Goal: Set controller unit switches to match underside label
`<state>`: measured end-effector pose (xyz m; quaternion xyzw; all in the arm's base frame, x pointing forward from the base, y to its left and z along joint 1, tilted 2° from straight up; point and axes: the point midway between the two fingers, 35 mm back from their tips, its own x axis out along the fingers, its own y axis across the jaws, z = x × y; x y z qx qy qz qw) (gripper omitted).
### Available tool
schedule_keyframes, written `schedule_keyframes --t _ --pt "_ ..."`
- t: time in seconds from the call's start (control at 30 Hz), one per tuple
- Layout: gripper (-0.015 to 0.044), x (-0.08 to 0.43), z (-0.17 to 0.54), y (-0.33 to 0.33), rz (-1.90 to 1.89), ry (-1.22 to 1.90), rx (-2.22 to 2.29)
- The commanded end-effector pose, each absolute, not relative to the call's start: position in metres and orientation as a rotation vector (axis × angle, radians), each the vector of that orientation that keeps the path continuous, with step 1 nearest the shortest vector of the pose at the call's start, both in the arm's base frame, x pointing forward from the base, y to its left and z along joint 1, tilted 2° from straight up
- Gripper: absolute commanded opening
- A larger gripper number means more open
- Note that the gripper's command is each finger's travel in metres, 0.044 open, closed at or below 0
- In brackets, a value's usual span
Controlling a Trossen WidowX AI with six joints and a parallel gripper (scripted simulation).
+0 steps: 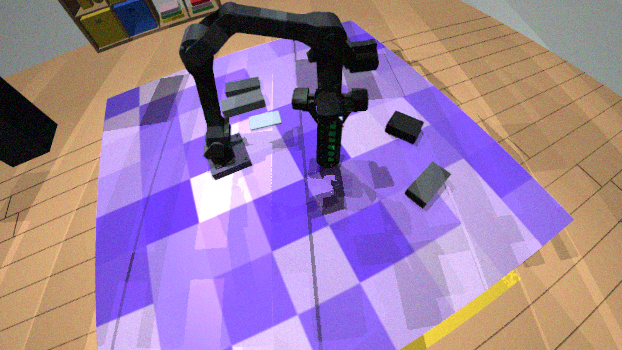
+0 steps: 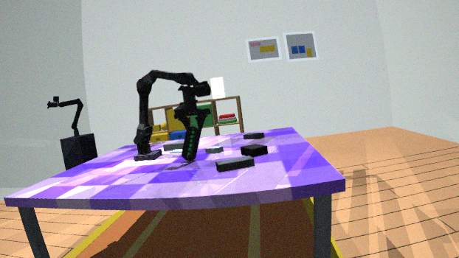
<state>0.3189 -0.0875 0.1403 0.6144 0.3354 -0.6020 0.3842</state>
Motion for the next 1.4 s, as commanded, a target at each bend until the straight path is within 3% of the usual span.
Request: schedule_keyframes --t 0.0,1.37 --pt "0.0338 0.319 0.134 -0.086 -1.552 0.858 1.564" --pt "0.0338 0.334 0.118 -0.062 -1.55 0.86 1.566"
